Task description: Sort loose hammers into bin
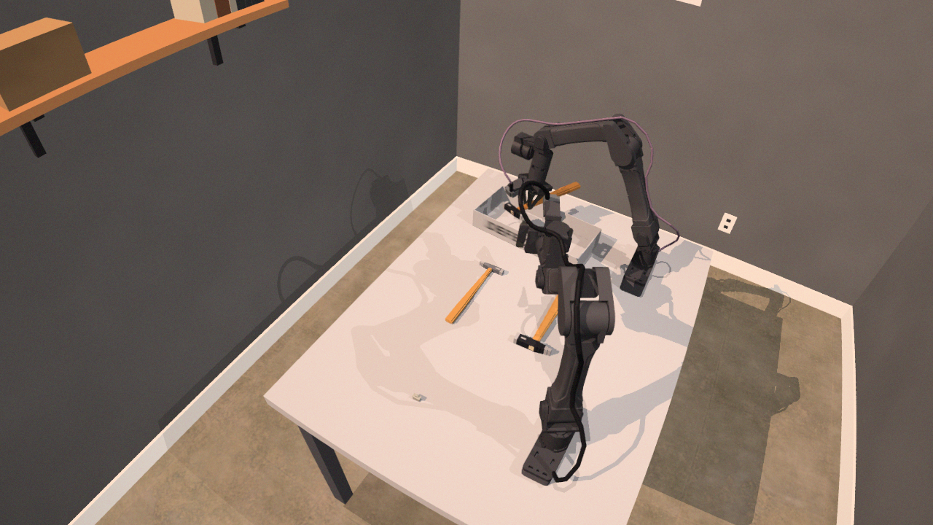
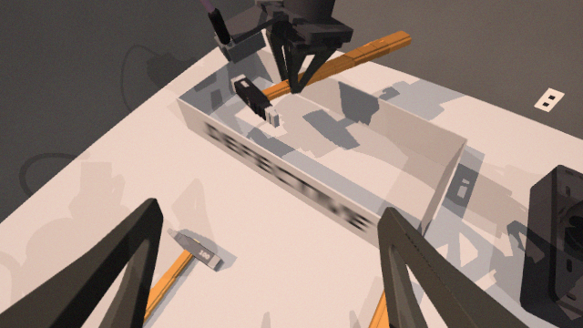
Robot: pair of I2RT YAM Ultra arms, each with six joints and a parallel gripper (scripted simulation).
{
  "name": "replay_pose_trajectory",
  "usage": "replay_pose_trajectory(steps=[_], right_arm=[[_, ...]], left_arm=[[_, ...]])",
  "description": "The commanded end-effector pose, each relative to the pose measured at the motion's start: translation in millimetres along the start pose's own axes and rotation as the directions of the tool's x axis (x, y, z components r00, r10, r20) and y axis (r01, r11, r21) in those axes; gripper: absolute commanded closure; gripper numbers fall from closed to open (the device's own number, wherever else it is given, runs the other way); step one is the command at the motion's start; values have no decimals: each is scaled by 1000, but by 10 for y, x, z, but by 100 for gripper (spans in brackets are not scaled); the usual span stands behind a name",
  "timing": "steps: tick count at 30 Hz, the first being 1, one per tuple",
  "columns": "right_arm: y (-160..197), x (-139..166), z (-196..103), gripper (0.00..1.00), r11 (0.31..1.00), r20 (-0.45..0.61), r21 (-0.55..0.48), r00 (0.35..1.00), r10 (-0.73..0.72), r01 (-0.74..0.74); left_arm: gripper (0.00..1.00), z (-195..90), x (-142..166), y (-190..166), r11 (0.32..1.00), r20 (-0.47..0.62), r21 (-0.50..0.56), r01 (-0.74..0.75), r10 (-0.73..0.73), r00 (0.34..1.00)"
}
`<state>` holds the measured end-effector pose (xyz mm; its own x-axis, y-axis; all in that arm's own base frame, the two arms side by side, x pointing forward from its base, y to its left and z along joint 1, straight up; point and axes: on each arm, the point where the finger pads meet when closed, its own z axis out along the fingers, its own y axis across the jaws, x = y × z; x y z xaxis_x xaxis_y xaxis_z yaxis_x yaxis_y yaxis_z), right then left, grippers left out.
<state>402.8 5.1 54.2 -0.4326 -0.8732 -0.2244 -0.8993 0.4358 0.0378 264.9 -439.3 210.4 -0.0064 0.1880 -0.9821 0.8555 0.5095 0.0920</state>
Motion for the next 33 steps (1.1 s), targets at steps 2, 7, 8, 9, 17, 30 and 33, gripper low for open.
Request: replay_pose_trajectory(steps=[2,7,8,9,17,30,33], right_arm=[[-89,-82,-147,88,963,55,121,970,237,-242],[-73,-68,-149,88,891,81,156,905,418,-426],[-73,-67,-150,88,872,89,162,887,453,-462],[-70,-64,-151,88,852,95,168,868,487,-496],[-61,-46,-154,88,701,137,199,728,671,-684],[-3,-55,-169,88,344,221,226,392,893,-911],[-6,-58,-142,88,338,217,227,386,897,-913]], left_arm=[[0,5,-207,14,1000,45,-3,-1,1,999],[0,5,-207,14,1000,45,-3,-1,1,999],[0,5,-207,14,1000,45,-3,-1,1,999],[0,5,-207,14,1000,45,-3,-1,1,999],[0,5,-207,14,1000,45,-3,-1,1,999],[0,5,-207,14,1000,45,-3,-1,1,999],[0,5,-207,14,1000,45,-3,-1,1,999]])
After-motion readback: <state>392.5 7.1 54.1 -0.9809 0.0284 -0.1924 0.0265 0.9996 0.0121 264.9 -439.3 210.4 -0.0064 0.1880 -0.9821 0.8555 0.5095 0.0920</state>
